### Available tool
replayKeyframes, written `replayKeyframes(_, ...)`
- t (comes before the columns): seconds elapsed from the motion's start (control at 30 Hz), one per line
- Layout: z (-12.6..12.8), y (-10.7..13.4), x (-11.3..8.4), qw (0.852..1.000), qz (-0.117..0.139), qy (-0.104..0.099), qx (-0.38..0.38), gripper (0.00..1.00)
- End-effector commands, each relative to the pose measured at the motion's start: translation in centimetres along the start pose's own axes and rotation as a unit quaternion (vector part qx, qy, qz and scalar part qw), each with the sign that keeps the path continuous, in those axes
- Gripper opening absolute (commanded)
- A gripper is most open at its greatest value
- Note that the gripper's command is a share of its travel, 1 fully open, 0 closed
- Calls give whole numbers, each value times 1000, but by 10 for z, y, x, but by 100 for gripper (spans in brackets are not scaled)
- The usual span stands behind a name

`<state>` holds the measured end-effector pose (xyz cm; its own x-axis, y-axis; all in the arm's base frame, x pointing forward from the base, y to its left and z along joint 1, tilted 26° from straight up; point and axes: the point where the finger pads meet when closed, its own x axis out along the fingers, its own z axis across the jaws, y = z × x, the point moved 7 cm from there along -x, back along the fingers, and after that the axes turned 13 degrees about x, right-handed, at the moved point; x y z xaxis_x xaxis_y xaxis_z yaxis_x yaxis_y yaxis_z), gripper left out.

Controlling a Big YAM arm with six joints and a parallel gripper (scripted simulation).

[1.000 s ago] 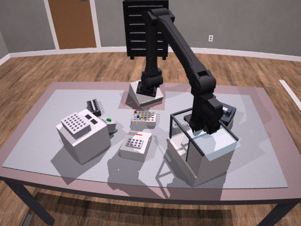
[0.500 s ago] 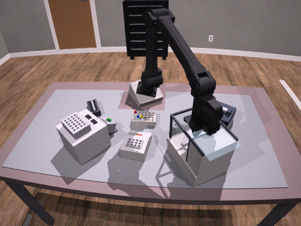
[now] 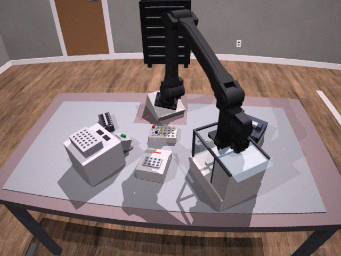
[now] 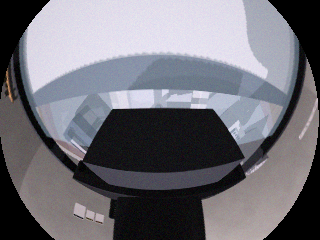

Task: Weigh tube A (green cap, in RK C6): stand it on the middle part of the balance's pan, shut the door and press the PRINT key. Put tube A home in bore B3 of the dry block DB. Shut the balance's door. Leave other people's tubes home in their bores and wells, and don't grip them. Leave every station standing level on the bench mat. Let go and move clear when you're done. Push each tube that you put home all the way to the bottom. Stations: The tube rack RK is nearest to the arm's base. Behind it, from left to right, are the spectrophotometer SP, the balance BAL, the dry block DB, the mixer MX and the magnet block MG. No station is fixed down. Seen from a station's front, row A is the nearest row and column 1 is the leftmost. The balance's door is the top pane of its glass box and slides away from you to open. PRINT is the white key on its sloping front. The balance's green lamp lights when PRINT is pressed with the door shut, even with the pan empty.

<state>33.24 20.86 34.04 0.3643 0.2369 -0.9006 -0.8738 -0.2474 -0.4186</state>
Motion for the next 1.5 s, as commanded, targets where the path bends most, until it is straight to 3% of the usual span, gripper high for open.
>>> replayKeyframes(0.0,3,-9,-12,1000,-18,-5,1,9)
replayKeyframes(0.03,3,-2,1,1000,-7,-4,4,9)
replayKeyframes(0.2,3,-2,10,1000,0,-2,4,9)
replayKeyframes(0.27,3,-2,10,1000,0,-2,4,9)
replayKeyframes(0.3,3,-9,-8,1000,-18,-5,1,9)
replayKeyframes(0.57,3,-9,-8,1000,-18,-5,1,9)
replayKeyframes(0.67,3,-2,9,1000,-2,-2,4,9)
replayKeyframes(1.47,2,0,9,1000,1,-1,4,9)
